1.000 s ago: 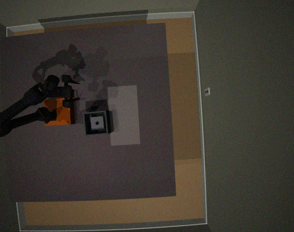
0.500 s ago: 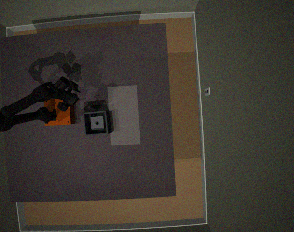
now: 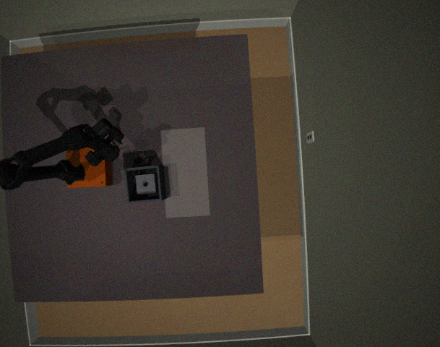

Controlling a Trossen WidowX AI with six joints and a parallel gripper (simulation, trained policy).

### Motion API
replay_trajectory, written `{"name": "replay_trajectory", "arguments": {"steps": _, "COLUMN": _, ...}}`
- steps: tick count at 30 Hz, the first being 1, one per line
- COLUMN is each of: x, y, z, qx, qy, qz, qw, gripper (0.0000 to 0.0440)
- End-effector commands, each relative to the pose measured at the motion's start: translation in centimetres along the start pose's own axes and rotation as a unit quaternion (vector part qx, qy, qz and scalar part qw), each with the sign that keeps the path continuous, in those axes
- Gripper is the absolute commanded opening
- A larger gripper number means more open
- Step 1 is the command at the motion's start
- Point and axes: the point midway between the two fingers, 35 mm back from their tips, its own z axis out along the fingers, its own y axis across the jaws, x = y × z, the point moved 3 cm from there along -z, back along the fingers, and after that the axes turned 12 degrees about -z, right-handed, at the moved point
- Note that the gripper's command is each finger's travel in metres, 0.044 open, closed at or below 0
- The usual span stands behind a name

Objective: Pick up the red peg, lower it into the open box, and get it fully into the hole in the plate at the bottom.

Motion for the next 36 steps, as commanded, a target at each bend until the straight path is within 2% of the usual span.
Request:
{"name": "replay_trajectory", "arguments": {"steps": 1, "x": 0.6, "y": -0.3, "z": 1.7, "qx": 0.005, "qy": 0.010, "qz": 0.022, "qw": 1.000, "gripper": 0.0440}}
{"name": "replay_trajectory", "arguments": {"steps": 6, "x": 1.2, "y": -0.2, "z": 3.5, "qx": -0.004, "qy": 0.013, "qz": 0.045, "qw": 0.999, "gripper": 0.0440}}
{"name": "replay_trajectory", "arguments": {"steps": 9, "x": 1.6, "y": -0.4, "z": 4.3, "qx": -0.002, "qy": 0.018, "qz": 0.053, "qw": 0.998, "gripper": 0.0406}}
{"name": "replay_trajectory", "arguments": {"steps": 13, "x": 2.1, "y": -0.9, "z": 4.9, "qx": 0.009, "qy": 0.030, "qz": 0.063, "qw": 0.997, "gripper": 0.0315}}
{"name": "replay_trajectory", "arguments": {"steps": 25, "x": 1.9, "y": -0.6, "z": 4.8, "qx": 0.014, "qy": 0.070, "qz": 0.078, "qw": 0.994, "gripper": 0.0006}}
{"name": "replay_trajectory", "arguments": {"steps": 36, "x": -0.6, "y": -0.1, "z": 2.5, "qx": -0.005, "qy": 0.016, "qz": 0.052, "qw": 0.999, "gripper": 0.0000}}
